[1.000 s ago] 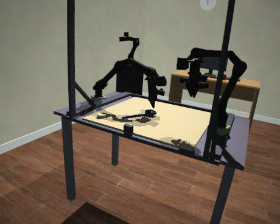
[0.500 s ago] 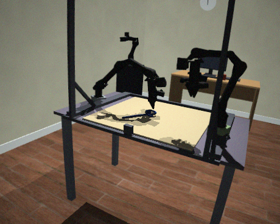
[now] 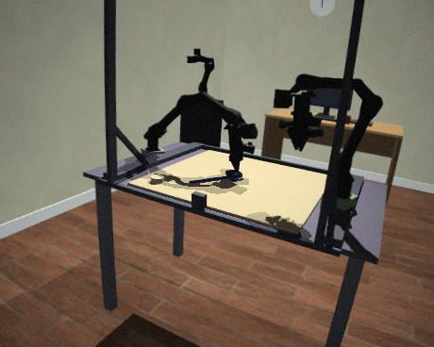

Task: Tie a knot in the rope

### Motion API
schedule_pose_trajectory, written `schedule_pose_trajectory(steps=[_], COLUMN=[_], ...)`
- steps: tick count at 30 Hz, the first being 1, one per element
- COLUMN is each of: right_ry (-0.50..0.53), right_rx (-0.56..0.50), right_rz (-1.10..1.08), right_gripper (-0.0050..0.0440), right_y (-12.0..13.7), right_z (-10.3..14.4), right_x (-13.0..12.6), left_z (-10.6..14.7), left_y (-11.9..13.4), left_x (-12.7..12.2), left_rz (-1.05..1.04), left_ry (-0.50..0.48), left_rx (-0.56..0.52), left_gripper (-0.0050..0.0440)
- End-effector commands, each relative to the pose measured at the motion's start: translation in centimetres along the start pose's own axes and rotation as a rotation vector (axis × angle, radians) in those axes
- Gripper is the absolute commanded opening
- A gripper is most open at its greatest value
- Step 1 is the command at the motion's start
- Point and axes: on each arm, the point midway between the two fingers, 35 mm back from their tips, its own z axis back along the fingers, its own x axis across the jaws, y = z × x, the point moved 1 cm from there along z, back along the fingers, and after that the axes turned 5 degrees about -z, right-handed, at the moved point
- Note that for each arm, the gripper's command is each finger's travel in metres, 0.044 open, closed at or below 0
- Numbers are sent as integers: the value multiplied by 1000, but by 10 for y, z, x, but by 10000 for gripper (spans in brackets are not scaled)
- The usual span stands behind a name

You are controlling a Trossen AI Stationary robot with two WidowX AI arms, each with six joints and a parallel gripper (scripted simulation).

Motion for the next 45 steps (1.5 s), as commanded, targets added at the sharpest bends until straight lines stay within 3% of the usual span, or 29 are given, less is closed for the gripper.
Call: schedule_pose_trajectory(steps=[1, 8, 19, 38, 45], right_ry=[-11, -11, -11, -11, -11], right_rx=[8, 8, 8, 8, 8], right_rz=[-2, -2, -2, -2, -2], right_gripper=[100, 100, 100, 100, 100], right_y=[-1, -1, -1, -1, -1], right_z=[3, 3, 3, 3, 3], right_x=[0, 0, 0, 0, 0], left_z=[11, 10, 10, 11, 25], left_y=[-5, -5, -5, -5, -7], left_x=[-1, -1, -1, -1, -2], left_rz=[-3, -3, -3, -3, -3], left_ry=[8, 8, 8, 8, 8], left_rx=[-31, -31, -31, -31, -31], left_gripper=[100, 100, 45, 45, 45])
